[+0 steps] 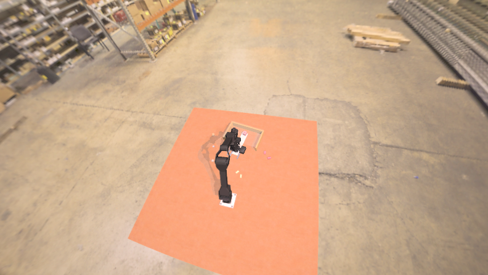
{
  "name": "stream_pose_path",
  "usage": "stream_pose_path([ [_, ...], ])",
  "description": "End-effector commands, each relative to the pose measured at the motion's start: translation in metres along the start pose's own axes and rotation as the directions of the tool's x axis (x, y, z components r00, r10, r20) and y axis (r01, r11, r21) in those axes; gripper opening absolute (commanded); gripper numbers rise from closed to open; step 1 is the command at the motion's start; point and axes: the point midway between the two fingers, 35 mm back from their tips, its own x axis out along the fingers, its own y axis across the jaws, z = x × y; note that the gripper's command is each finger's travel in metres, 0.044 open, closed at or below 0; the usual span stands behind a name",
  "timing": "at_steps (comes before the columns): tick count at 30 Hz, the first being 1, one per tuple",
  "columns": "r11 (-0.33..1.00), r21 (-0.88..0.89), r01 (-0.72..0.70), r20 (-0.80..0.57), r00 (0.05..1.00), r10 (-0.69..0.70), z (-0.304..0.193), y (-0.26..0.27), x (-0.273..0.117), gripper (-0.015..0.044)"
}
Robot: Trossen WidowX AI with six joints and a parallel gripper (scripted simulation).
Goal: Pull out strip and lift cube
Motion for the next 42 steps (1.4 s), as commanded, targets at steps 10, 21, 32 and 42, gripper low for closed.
stream_pose_path([
  [10, 1.000, 0.006, -0.002, -0.003, 1.000, 0.002, 0.000, 0.001, 0.005, 0.0000],
  [21, 1.000, 0.006, -0.002, -0.004, 1.000, 0.002, -0.011, 0.001, 0.005, 0.0000],
  [32, 1.000, 0.006, -0.002, -0.006, 1.000, 0.002, -0.028, 0.001, 0.006, 0.0000],
  [42, 1.000, 0.006, -0.002, -0.007, 1.000, 0.002, -0.043, 0.001, 0.006, 0.0000],
])
